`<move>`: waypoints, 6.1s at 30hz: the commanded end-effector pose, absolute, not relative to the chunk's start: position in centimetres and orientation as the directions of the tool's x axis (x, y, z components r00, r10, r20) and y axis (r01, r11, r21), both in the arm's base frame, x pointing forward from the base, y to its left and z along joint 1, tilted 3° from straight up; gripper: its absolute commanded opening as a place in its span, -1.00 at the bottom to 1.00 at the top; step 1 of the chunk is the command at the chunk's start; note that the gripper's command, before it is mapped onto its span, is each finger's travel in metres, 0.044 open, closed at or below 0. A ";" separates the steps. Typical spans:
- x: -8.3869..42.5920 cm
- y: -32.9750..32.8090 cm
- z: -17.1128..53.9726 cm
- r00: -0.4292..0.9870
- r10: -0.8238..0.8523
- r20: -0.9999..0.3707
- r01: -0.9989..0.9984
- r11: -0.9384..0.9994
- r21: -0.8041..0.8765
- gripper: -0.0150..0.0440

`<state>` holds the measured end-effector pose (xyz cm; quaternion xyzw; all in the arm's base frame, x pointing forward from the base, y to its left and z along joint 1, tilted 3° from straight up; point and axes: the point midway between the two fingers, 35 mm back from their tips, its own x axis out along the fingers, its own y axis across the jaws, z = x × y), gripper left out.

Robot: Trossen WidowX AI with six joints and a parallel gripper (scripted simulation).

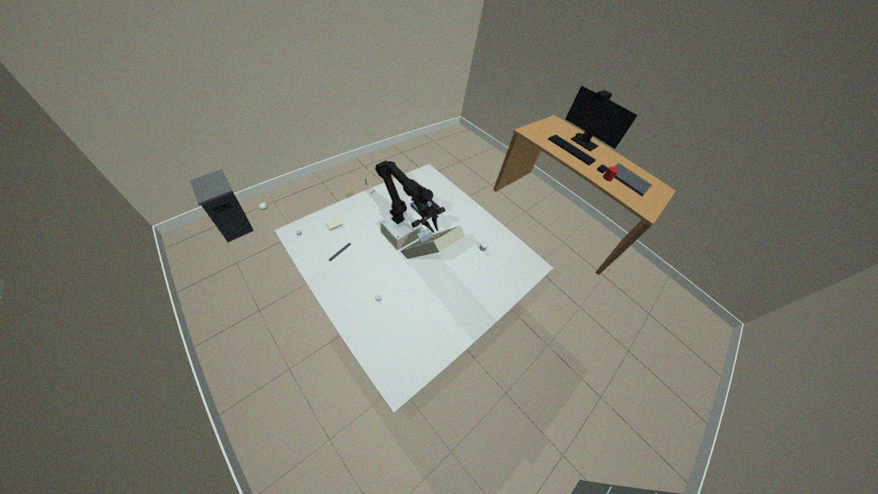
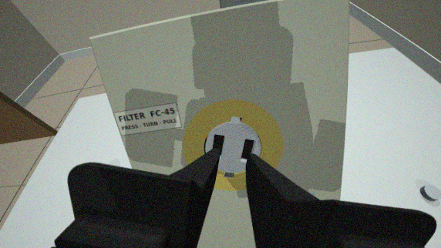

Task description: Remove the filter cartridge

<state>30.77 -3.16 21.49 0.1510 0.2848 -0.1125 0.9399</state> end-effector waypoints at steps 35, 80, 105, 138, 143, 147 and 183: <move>32.0 -3.3 19.8 0.805 -0.122 -0.580 0.297 0.930 0.217 -0.18; 32.3 -3.3 19.6 0.805 -0.122 -0.580 0.297 0.930 0.217 -0.18; 32.4 -3.3 19.7 0.805 -0.122 -0.580 0.297 0.930 0.217 -0.18; 33.3 -3.5 19.0 0.806 -0.122 -0.579 0.297 0.930 0.217 -0.18; 33.5 -3.5 18.9 0.806 -0.122 -0.579 0.297 0.930 0.217 -0.18; 33.6 -3.5 18.9 0.806 -0.122 -0.579 0.297 0.930 0.217 -0.18; 33.8 -3.6 18.7 0.806 -0.122 -0.579 0.405 0.827 0.390 -0.49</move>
